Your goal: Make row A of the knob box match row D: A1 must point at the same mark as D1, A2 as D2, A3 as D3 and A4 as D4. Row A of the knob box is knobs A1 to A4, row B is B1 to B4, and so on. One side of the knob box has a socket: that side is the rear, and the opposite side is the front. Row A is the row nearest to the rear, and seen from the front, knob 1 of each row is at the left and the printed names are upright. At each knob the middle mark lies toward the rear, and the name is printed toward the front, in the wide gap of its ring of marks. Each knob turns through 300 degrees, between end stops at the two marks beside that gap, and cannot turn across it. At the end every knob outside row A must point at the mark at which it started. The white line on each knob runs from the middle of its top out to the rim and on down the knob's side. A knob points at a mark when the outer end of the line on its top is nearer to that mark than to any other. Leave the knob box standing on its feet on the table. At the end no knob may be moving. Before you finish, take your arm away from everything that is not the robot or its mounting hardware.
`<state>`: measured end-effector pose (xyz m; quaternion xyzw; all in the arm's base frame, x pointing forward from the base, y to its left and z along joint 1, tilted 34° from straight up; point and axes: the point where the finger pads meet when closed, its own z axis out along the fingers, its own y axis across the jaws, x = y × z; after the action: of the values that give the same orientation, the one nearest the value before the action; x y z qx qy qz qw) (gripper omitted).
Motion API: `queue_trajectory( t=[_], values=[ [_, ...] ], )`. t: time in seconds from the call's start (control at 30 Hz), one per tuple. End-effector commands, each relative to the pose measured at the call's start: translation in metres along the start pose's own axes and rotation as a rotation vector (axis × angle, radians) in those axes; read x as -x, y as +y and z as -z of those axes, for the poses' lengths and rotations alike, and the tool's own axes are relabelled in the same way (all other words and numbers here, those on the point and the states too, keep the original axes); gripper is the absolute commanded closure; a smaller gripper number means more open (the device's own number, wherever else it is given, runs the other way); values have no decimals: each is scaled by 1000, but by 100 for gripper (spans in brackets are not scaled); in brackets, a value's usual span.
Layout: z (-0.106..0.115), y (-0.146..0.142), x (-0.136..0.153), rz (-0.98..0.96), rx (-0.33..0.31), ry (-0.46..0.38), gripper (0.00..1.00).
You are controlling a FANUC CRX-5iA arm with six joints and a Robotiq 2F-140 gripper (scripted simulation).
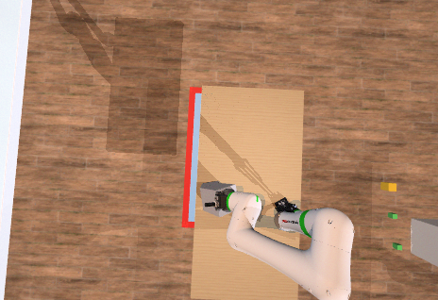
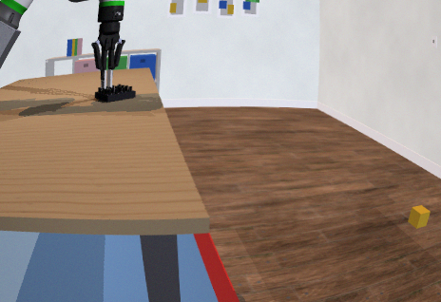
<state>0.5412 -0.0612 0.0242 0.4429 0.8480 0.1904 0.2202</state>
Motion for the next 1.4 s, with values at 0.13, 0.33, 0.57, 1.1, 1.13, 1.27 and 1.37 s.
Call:
queue_trajectory(
  t=[0.13, 0.33, 0.57, 1.1, 1.13, 1.27, 1.37],
  values=[
    [8, 0, 0, 0, 0, 0, 88],
    [25, 0, 0, 0, 0, 0, 88],
    [36, 0, 0, 0, 0, 0, 88],
    [37, 0, 0, 0, 0, 0, 88],
    [37, 0, 0, -3, 0, 0, 88],
    [38, 0, 0, -76, 0, 0, 88],
    [40, 0, 0, -213, 0, 0, 88]
  ],
)
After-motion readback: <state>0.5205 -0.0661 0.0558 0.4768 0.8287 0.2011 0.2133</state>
